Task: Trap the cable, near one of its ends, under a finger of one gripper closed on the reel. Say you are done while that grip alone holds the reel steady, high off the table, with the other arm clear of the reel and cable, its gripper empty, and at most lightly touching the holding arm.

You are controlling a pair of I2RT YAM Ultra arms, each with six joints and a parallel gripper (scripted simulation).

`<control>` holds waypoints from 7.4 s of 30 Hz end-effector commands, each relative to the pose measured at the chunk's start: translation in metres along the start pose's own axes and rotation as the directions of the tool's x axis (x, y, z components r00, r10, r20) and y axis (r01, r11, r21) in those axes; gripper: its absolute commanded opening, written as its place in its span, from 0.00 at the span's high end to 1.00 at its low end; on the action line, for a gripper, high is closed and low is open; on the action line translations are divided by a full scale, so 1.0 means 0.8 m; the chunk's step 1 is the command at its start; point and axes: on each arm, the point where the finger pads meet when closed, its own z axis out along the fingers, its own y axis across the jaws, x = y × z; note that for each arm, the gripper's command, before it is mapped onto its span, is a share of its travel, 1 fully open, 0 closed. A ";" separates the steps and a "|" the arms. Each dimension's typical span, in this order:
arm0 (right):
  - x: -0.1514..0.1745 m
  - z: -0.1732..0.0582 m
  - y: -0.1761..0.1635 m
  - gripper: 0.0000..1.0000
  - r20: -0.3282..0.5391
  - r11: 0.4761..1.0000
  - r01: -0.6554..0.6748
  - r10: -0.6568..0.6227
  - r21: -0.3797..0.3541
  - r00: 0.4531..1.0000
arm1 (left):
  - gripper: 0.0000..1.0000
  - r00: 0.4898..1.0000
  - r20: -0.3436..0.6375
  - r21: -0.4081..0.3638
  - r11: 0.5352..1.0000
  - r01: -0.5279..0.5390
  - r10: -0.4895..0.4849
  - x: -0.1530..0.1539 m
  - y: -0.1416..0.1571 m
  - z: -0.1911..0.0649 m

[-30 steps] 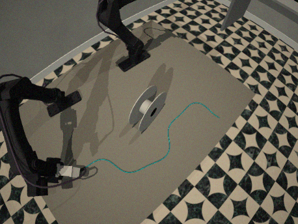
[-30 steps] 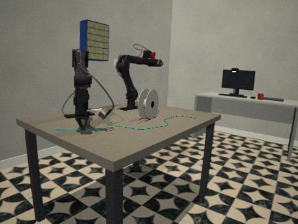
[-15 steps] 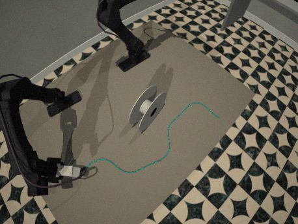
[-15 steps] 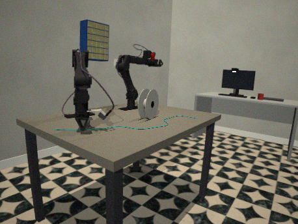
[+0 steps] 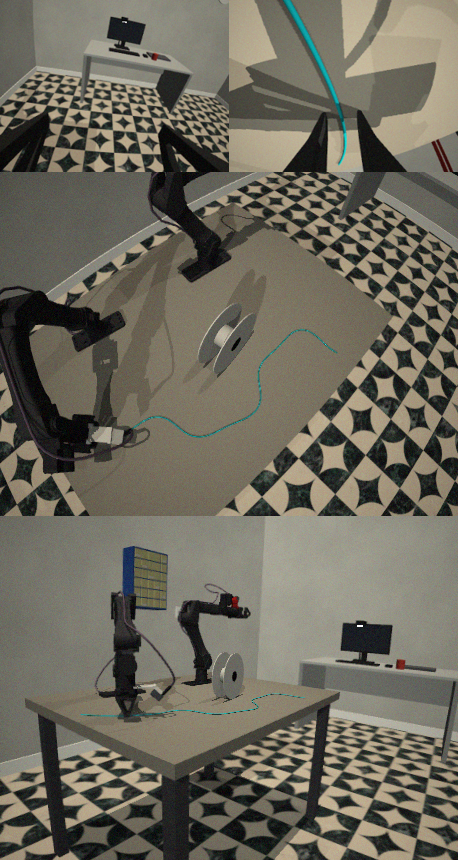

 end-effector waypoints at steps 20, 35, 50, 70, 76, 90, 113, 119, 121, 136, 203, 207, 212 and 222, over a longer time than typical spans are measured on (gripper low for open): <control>0.000 0.001 0.007 0.94 0.004 1.000 0.001 -0.001 -0.016 1.000 | 0.00 1.000 0.024 -0.001 1.000 0.001 -0.001 -0.008 -0.001 0.004; 0.000 0.000 0.009 1.00 0.004 1.000 0.001 -0.001 -0.016 1.000 | 0.00 1.000 0.024 -0.001 1.000 0.001 -0.001 -0.008 -0.001 0.004; -0.007 -0.045 -0.005 1.00 0.012 0.999 0.003 -0.003 0.033 1.000 | 0.00 1.000 0.024 -0.001 1.000 0.001 -0.001 -0.008 -0.001 0.004; -0.002 -0.036 0.004 1.00 0.005 1.000 -0.001 0.001 -0.006 1.000 | 0.00 1.000 0.024 -0.001 1.000 0.001 -0.001 -0.008 -0.001 0.004; -0.001 -0.035 0.003 1.00 0.005 1.000 -0.002 0.002 -0.010 1.000 | 0.00 1.000 0.024 -0.001 1.000 0.001 -0.001 -0.008 -0.001 0.004; 0.001 -0.047 -0.009 1.00 0.009 1.000 -0.004 0.004 0.016 1.000 | 0.00 1.000 0.024 -0.001 1.000 0.001 -0.001 -0.008 -0.001 0.004; 0.001 -0.056 -0.006 1.00 0.028 0.998 -0.057 0.057 0.006 0.998 | 0.00 1.000 0.024 -0.001 1.000 0.001 -0.001 -0.008 -0.001 0.004; 0.000 -0.081 -0.006 1.00 0.071 0.987 -0.161 0.161 0.003 0.984 | 0.00 1.000 0.024 -0.001 1.000 0.001 -0.001 -0.008 -0.001 0.004; -0.001 -0.088 -0.005 1.00 0.089 0.977 -0.212 0.212 -0.012 0.973 | 0.00 1.000 0.024 -0.001 1.000 0.001 -0.001 -0.008 -0.001 0.004; -0.004 -0.155 0.004 1.00 0.223 0.738 -0.647 0.674 -0.191 0.704 | 0.00 1.000 0.024 -0.001 1.000 0.001 -0.001 -0.008 -0.001 0.004; -0.007 -0.281 0.007 1.00 0.016 -0.458 -0.606 0.789 -0.651 -0.614 | 0.00 1.000 0.024 -0.001 1.000 0.001 -0.001 -0.008 -0.001 0.004; -0.017 -0.280 0.008 1.00 0.013 -0.462 -0.605 0.787 -0.648 -0.616 | 0.00 1.000 0.024 -0.001 1.000 0.001 -0.001 -0.008 -0.001 0.004; -0.037 -0.282 0.012 1.00 0.015 -0.461 -0.604 0.787 -0.649 -0.617 | 0.00 1.000 0.024 -0.001 1.000 0.001 -0.001 -0.008 -0.001 0.004; -0.106 -0.284 0.024 1.00 0.015 -0.460 -0.602 0.787 -0.653 -0.617 | 0.00 1.000 0.024 -0.001 1.000 0.001 -0.001 -0.008 -0.001 0.004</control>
